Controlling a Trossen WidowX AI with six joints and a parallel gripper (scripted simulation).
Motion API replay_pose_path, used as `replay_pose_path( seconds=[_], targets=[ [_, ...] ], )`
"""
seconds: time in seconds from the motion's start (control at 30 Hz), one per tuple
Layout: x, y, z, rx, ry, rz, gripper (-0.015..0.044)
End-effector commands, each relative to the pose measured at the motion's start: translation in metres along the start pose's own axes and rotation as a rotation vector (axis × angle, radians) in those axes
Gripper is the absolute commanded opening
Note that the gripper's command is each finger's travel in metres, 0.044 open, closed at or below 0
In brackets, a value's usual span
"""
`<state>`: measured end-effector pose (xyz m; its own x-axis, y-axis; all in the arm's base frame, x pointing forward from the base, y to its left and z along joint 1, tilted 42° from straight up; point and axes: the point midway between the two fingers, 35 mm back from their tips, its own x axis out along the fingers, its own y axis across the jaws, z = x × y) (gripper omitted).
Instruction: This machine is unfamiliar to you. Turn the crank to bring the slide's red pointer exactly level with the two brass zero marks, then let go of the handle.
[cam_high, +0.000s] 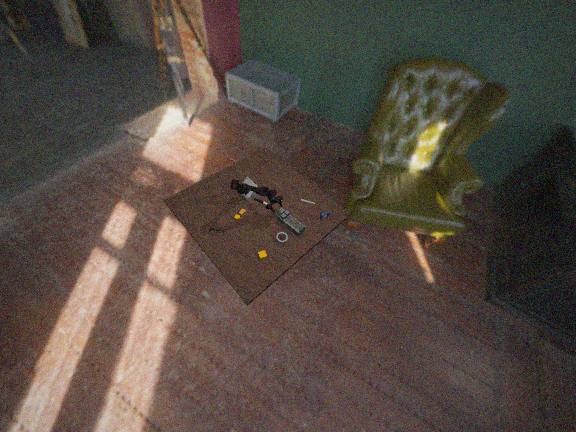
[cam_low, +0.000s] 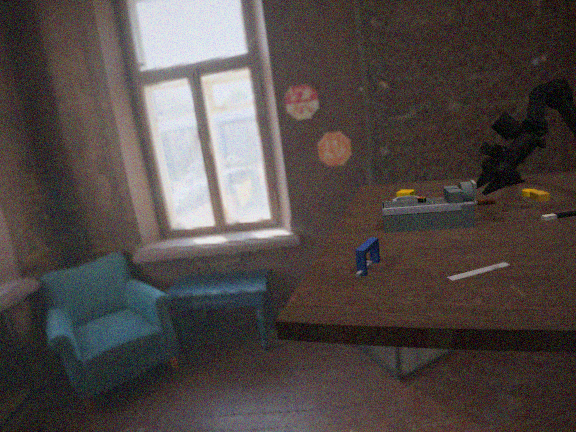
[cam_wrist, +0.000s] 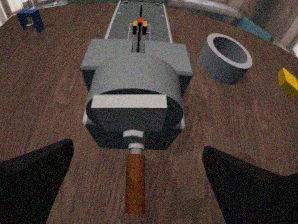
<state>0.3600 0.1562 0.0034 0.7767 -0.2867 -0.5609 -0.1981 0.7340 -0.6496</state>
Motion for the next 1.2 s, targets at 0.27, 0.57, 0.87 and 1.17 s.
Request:
replay_pose_path(
  seconds=[0.27,0.57,0.87,1.17],
  targets=[
    [0.014,0.002,-0.016,-0.012,0.007,0.004,0.0440],
    [0.025,0.001,-0.026,-0.013,0.007,0.003,0.0440],
    [0.034,0.001,-0.037,-0.013,0.006,0.002,0.0440],
    [0.040,0.000,-0.045,-0.014,0.005,0.001,0.0414]
  ],
)
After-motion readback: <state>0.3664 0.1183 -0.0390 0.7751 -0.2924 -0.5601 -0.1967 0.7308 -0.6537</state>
